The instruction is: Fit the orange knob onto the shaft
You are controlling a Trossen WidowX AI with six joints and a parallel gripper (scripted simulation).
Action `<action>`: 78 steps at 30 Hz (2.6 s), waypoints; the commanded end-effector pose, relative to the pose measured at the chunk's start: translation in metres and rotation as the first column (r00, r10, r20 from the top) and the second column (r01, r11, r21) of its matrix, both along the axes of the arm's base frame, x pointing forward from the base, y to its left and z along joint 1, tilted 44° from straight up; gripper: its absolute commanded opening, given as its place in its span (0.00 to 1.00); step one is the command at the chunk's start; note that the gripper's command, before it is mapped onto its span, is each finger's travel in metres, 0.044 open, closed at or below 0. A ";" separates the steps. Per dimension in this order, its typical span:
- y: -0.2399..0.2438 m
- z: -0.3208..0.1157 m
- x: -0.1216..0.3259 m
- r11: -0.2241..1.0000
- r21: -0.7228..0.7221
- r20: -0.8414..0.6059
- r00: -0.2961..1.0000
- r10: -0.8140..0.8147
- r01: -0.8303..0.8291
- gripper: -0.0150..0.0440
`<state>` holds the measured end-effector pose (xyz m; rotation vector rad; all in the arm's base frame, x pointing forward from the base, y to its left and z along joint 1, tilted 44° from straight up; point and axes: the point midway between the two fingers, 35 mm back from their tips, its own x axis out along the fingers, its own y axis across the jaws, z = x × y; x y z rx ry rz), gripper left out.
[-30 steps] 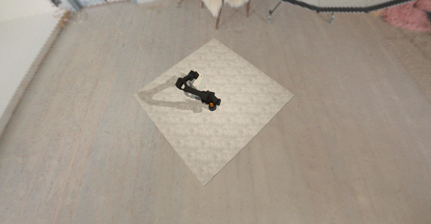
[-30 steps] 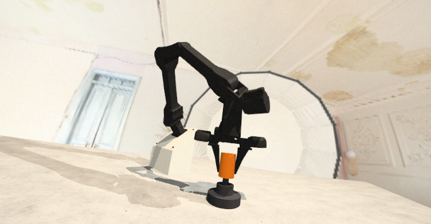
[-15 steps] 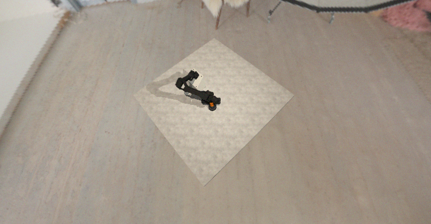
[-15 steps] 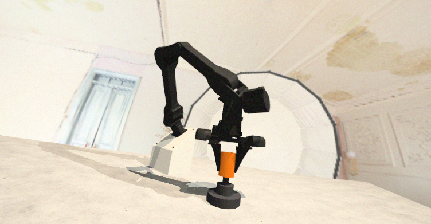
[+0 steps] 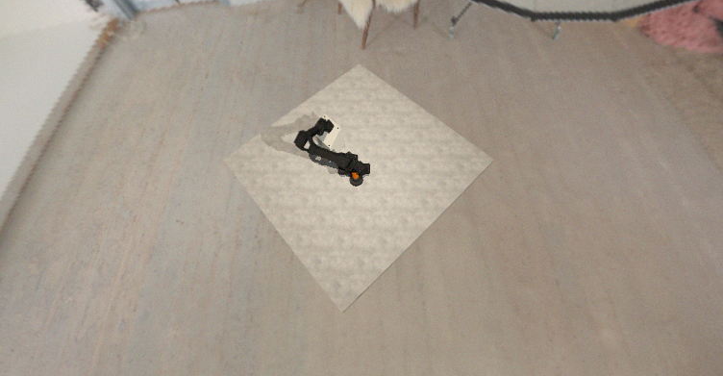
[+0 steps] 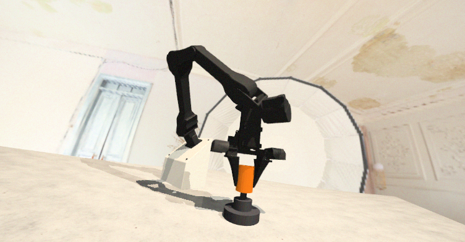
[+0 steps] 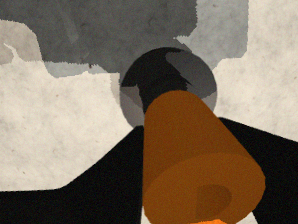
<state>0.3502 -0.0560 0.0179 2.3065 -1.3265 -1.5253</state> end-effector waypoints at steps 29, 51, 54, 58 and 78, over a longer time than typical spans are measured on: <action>0.000 0.001 0.000 0.988 -0.018 -0.150 0.977 0.152 -0.156 0.25; -0.001 0.000 0.000 0.988 -0.018 -0.150 0.977 0.152 -0.156 0.25; -0.001 0.000 0.000 0.988 -0.018 -0.150 0.977 0.152 -0.156 0.25; 0.002 0.002 0.000 0.988 -0.018 -0.150 0.977 0.152 -0.156 0.25; 0.000 0.000 0.000 0.953 -0.012 -0.292 0.912 0.287 -0.304 0.25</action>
